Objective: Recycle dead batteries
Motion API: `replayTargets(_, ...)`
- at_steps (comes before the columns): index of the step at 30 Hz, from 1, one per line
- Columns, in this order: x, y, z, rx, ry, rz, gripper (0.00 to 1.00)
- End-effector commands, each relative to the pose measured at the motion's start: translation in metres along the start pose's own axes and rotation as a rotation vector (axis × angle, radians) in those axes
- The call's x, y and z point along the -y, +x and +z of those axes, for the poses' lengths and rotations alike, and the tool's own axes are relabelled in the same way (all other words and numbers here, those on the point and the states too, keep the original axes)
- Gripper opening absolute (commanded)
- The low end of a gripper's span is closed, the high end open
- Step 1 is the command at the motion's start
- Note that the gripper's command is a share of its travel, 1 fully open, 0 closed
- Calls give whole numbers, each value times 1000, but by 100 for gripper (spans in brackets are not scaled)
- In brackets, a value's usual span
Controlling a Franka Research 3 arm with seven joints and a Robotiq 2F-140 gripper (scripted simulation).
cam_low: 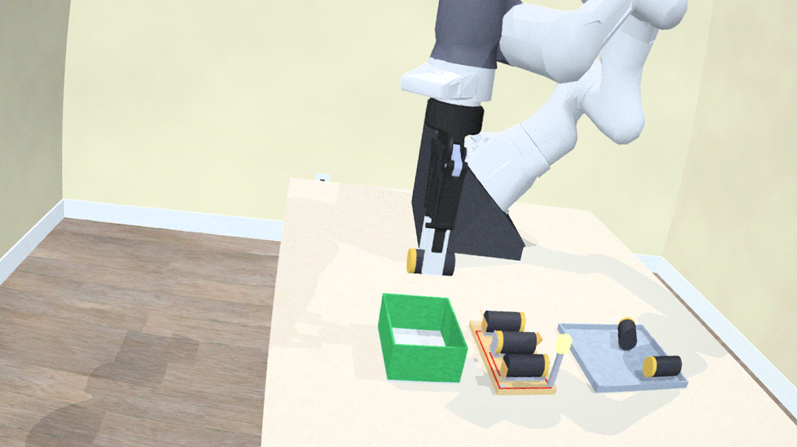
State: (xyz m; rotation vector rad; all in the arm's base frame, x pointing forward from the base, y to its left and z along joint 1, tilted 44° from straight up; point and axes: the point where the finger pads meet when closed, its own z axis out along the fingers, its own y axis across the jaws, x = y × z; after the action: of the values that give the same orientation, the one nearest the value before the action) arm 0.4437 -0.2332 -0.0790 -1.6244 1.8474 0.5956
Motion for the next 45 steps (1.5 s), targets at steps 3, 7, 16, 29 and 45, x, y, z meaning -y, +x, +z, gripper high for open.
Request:
replayTargets(3,0,2,-1,-5,0,-30,16)
replayTargets(7,0,2,0,-5,0,-30,16)
replayTargets(16,0,2,49,-5,0,-30,16)
replayTargets(29,0,2,49,-5,0,-30,16)
replayTargets(45,0,2,49,-5,0,-30,16)
